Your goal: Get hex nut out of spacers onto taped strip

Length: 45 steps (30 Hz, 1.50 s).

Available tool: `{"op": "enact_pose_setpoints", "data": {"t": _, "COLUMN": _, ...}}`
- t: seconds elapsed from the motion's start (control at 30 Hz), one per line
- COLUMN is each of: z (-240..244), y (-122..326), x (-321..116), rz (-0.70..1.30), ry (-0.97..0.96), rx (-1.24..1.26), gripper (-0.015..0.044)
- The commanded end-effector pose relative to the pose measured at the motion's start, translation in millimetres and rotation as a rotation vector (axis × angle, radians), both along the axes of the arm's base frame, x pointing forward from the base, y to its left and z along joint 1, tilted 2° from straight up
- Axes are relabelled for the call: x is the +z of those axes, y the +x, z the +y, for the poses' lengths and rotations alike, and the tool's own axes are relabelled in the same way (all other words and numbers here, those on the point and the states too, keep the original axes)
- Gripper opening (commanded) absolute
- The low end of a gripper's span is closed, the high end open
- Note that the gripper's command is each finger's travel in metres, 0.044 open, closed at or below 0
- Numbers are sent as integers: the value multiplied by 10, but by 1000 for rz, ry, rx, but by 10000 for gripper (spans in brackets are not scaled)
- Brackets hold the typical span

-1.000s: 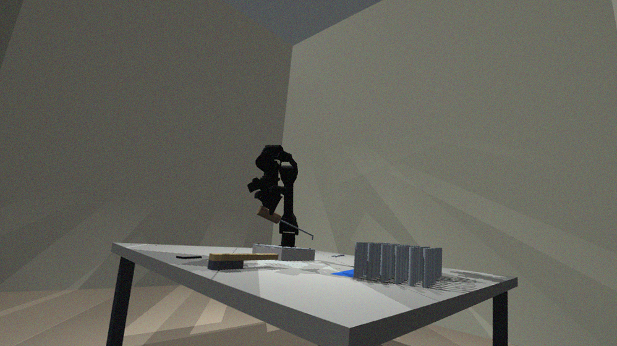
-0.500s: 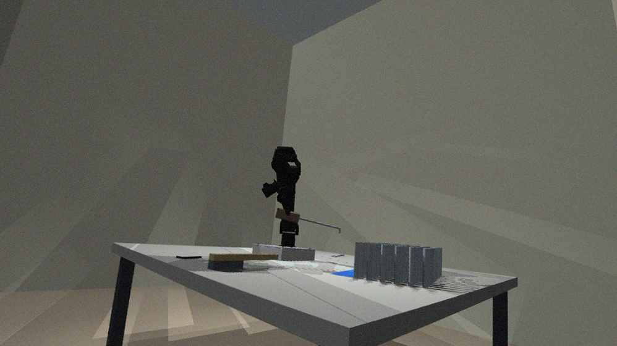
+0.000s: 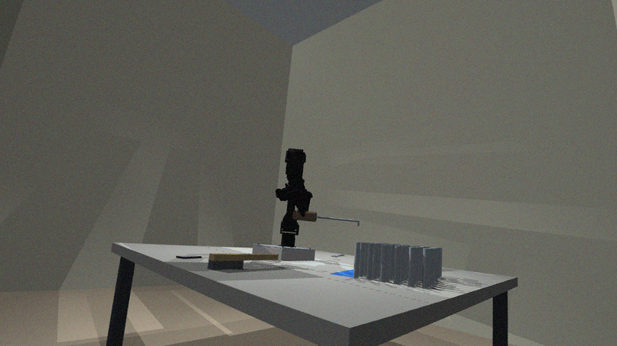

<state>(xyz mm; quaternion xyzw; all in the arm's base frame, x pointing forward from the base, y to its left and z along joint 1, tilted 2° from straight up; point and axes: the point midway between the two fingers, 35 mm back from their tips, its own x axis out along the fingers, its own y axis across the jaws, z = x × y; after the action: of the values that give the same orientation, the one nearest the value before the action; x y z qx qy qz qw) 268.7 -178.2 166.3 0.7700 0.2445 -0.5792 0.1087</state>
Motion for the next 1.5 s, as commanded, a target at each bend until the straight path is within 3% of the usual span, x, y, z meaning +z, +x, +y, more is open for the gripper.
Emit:
{"op": "enact_pose_setpoints", "data": {"t": 0.0, "z": 194, "y": 64, "x": 39, "rz": 6, "ry": 66, "rx": -103, "gripper": 0}}
{"op": "enact_pose_setpoints", "data": {"t": 0.23, "z": 452, "y": 123, "x": 63, "rz": 47, "ry": 169, "rx": -257, "gripper": 0}}
{"op": "enact_pose_setpoints", "data": {"t": 0.5, "z": 449, "y": 138, "x": 6, "rz": 48, "ry": 171, "rx": -261, "gripper": 0}}
{"op": "enact_pose_setpoints", "data": {"t": 1.47, "z": 479, "y": 107, "x": -1509, "rz": 45, "ry": 170, "rx": -261, "gripper": 0}}
